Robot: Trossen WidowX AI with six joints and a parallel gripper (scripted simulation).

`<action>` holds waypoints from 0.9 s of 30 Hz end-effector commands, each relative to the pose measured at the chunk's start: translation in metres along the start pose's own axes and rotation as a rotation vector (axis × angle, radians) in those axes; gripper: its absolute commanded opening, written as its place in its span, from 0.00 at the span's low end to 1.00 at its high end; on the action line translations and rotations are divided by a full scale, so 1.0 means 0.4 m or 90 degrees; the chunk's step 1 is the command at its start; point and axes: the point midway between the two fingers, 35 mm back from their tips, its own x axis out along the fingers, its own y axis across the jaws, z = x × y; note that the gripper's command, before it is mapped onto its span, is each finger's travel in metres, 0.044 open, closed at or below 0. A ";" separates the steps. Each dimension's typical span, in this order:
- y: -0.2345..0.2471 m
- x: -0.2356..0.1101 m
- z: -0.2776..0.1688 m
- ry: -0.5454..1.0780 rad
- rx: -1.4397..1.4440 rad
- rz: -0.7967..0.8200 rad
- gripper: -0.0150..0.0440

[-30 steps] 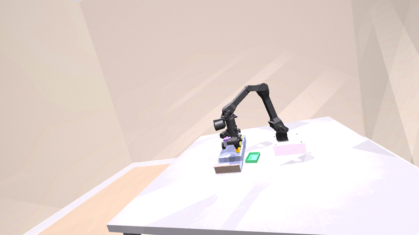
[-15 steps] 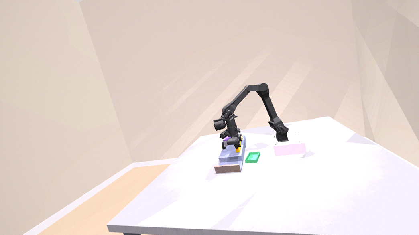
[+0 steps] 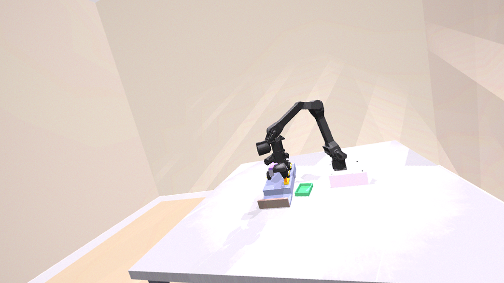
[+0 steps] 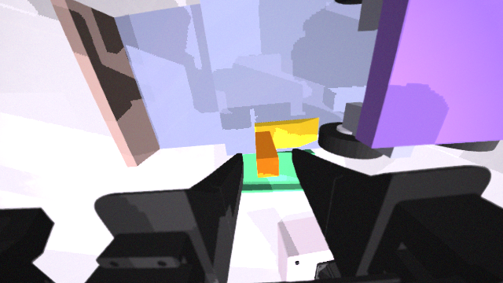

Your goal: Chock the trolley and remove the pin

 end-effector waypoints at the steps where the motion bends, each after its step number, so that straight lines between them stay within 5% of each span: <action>1: 0.000 -0.039 0.001 -0.006 0.002 -0.001 0.58; 14: 0.001 -0.123 0.004 -0.006 0.002 -0.001 0.58; 18: 0.002 -0.099 0.001 -0.003 0.000 0.001 0.75; 22: 0.036 -0.149 0.035 -0.067 -0.033 0.062 0.58; 27: -0.027 -0.150 0.058 -0.079 -0.144 0.035 0.58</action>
